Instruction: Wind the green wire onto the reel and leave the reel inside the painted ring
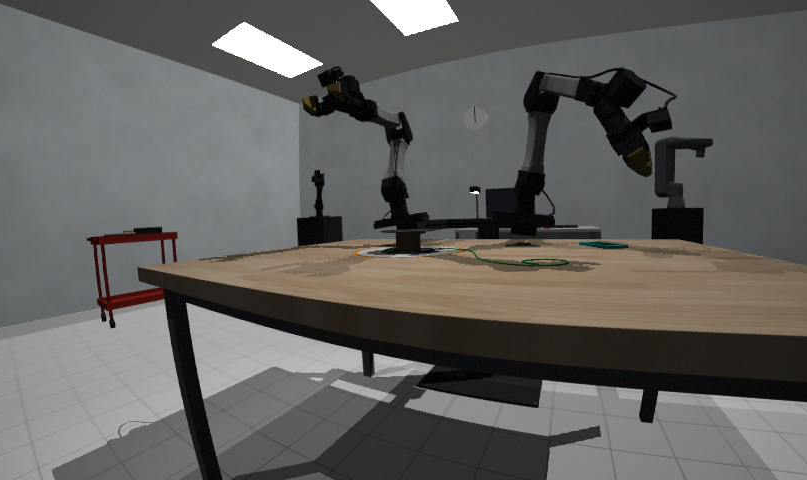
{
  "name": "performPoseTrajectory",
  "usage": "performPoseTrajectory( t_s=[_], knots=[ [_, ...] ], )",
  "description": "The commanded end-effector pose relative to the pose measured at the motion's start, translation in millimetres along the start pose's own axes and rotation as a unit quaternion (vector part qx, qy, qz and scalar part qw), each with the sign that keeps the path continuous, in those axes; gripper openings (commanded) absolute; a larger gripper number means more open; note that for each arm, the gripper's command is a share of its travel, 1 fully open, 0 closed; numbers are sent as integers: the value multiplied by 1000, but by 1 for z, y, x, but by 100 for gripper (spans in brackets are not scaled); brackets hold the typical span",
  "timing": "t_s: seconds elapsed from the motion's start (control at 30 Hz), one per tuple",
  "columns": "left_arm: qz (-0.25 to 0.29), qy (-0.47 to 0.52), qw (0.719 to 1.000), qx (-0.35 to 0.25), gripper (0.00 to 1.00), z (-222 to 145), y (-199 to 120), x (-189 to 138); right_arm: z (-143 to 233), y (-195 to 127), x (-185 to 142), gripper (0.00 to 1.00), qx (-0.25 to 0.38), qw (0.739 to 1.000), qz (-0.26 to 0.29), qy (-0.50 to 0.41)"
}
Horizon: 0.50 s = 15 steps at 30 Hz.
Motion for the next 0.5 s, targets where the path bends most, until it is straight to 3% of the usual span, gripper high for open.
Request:
performPoseTrajectory(
  t_s=[0.0, 0.23, 0.3, 0.47],
  knots=[
    [74, -9, 997, 5, 52, -44, 12, -28, 3, 1, 4, 100, 8, 1000, -11, 3],
    [178, 38, 983, 30, 41, -112, 32, -107, 3, 1, 4, 100, 8, 1000, -11, 3],
    [178, 38, 983, 30, 41, -112, 32, -107, 3, 1, 4, 100, 8, 1000, -11, 3],
    [222, 69, 971, 54, 36, -140, 35, -153, 3, 1, 4, 100, 8, 1000, -11, 3]
  ],
)
Point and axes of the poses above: on each arm, the point where the finger pads meet when closed, its own y axis out along the fingers, its own z axis across the jaws, x = y × z, the point moved 6 cm from there along -y, back along the fingers, and after that the axes turned 5 degrees about y, right-handed, at the moved point
